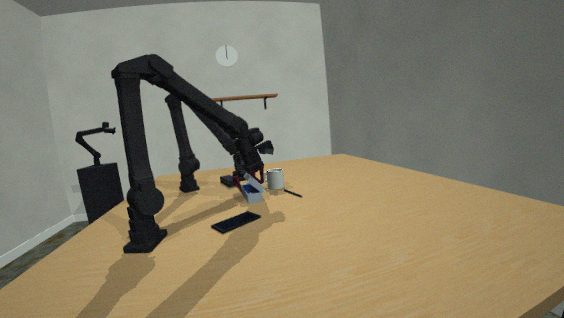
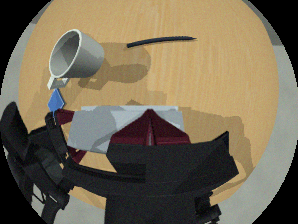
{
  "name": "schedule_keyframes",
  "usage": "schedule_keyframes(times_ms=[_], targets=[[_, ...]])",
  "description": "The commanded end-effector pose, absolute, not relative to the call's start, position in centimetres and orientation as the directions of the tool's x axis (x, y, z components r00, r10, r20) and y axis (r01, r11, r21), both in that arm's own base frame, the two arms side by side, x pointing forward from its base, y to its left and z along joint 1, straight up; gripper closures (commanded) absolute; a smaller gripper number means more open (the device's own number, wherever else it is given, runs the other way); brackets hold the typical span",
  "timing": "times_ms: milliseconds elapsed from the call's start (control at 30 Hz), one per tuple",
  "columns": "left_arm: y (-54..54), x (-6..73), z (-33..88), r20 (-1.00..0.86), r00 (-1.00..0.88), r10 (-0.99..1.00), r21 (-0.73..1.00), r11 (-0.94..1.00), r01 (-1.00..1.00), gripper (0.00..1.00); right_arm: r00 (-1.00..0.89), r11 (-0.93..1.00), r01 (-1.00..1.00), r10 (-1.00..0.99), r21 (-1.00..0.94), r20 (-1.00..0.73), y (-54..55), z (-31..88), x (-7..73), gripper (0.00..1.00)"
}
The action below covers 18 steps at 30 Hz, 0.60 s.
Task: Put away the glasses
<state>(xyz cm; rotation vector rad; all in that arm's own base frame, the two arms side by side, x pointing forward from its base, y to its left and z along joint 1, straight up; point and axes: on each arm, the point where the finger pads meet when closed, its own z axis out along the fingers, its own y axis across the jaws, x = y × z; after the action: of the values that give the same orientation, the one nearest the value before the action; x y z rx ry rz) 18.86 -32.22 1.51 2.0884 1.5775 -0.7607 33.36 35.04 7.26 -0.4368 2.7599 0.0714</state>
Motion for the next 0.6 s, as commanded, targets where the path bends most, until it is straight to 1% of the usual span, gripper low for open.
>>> schedule_keyframes(times_ms=[0, 133, 300, 567], targets=[[-32.0, 18.9, 1.8, -0.643, 0.192, 0.742, -0.006, -0.256, 0.967, 0.43, -0.901, 0.950, -0.314, -0.299, -0.005, -0.313, 35.5, 5.7, 31.9, 1.00], [-32.0, 18.9, 1.8, -0.643, 0.192, 0.742, -0.006, -0.256, 0.967, 0.43, -0.898, 0.950, -0.313, -0.295, 0.005, -0.325, 35.1, 7.0, 31.3, 1.00], [-32.0, 18.9, 1.8, -0.643, 0.193, 0.742, -0.005, -0.256, 0.967, 0.43, -0.900, 0.950, -0.312, -0.296, 0.000, -0.320, 35.2, 5.5, 31.0, 1.00], [-32.3, 19.7, 2.2, -0.648, 0.193, 0.737, 0.008, -0.248, 0.969, 0.43, -0.901, 0.950, -0.313, -0.297, -0.002, -0.317, 34.5, 6.4, 29.9, 1.00]])
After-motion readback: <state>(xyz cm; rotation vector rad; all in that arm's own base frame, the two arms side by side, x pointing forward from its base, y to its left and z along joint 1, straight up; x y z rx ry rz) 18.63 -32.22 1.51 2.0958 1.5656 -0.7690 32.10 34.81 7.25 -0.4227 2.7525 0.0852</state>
